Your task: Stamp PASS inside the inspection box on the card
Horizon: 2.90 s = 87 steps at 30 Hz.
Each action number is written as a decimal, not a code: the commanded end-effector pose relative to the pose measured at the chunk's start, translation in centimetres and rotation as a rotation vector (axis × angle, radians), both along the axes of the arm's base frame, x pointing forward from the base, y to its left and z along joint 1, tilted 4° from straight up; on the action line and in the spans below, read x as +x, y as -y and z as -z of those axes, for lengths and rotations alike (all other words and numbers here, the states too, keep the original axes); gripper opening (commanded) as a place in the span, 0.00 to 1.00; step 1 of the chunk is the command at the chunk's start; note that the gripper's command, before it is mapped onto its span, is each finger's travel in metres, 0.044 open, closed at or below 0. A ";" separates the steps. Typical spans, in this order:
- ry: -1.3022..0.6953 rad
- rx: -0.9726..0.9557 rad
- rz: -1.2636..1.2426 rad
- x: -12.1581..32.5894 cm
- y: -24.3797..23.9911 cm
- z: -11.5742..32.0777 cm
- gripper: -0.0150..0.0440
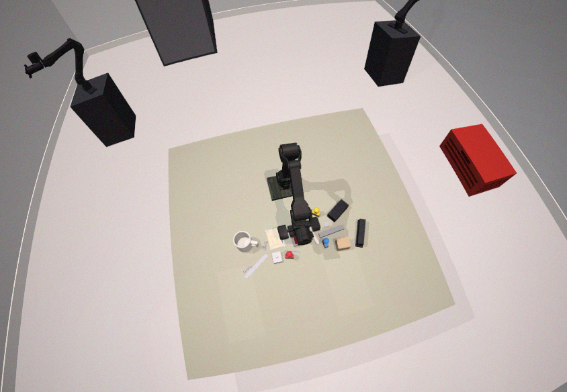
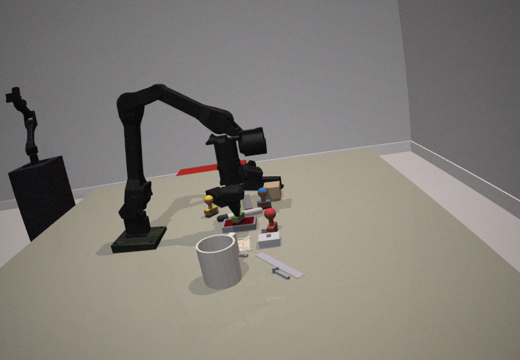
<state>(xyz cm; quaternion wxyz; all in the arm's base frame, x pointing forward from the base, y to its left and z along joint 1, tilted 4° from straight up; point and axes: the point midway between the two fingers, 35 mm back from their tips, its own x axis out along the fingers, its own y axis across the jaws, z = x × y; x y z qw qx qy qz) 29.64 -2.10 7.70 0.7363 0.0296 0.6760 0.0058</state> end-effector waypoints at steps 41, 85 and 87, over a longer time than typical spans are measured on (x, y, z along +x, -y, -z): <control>0.004 -0.001 0.002 0.0 0.2 -2.8 0.25; -0.032 0.056 0.777 -1.0 8.8 -5.4 0.25; -0.034 0.061 0.846 -1.2 9.5 -5.3 0.25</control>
